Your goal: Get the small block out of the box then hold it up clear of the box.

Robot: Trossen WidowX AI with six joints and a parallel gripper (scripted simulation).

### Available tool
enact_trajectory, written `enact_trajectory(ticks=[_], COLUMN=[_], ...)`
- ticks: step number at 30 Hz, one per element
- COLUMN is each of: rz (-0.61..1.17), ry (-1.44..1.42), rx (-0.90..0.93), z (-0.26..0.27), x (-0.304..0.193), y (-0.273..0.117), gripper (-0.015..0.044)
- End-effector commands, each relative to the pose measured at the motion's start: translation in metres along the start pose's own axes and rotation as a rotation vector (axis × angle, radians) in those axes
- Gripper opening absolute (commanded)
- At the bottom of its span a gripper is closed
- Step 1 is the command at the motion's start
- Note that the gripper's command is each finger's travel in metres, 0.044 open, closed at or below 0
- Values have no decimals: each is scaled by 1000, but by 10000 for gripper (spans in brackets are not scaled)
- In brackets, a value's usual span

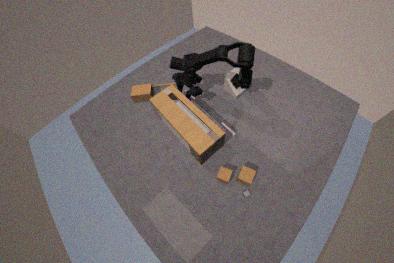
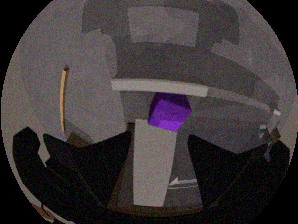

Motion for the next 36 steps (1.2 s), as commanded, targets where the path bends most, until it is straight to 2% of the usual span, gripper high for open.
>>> enact_trajectory(ticks=[1,20,27,30,33,36], rz=[0,0,0,0,0,0], ry=[10,10,10,10,9,7], rx=[-7,-11,-11,-11,-9,-6], z=[-1,-3,-3,-3,-3,-3], x=[5,17,17,17,13,5], y=[6,31,31,31,24,9], gripper=[285,285,101,81,3,0])
Point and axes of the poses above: the point midway between the two fingers, 35 mm back from their tips, its own y axis out along the fingers, its own z axis across the jaws, x = y × z, the point moved 1 cm from there along -y, back along the fingers, and after that the axes turned 11 degrees about y, right-handed, at the moved point
